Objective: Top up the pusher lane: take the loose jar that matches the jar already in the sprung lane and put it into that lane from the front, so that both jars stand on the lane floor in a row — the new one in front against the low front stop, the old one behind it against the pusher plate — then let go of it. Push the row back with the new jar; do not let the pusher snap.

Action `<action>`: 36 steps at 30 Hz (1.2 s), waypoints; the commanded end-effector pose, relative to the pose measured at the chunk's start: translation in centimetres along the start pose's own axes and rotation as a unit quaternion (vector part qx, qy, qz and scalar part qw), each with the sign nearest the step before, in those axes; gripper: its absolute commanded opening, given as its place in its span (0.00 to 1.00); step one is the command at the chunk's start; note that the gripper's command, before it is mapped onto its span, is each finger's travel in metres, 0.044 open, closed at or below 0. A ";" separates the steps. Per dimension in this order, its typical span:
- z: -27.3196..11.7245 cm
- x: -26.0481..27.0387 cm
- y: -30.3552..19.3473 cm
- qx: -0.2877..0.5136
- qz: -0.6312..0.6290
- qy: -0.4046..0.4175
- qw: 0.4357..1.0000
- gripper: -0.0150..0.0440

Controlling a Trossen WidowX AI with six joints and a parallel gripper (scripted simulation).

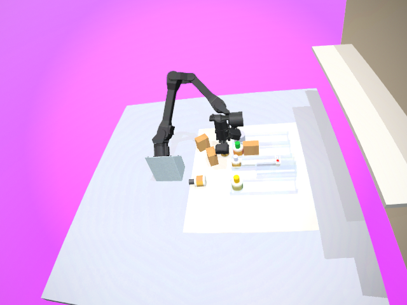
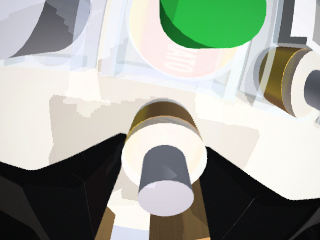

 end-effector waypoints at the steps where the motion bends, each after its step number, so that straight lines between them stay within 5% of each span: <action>1: -1.8 -0.2 0.2 -0.003 -0.013 -0.004 1.000 0.25; 8: -0.9 1.8 -1.1 0.031 -0.017 0.008 0.999 0.25; 27: -9.8 -0.1 -0.6 -0.008 0.001 -0.002 1.000 0.25; 36: -8.4 -2.7 -0.4 -0.009 0.003 -0.002 1.000 0.25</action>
Point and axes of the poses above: the point midway between the two fingers, 35 mm back from their tips, its own z axis out along the fingers, its own x axis across the jaws, y = z × x, the point moved 1 cm from there along -z, back along the fingers, and after that the axes turned 11 degrees about -z, right-handed, at the moved point
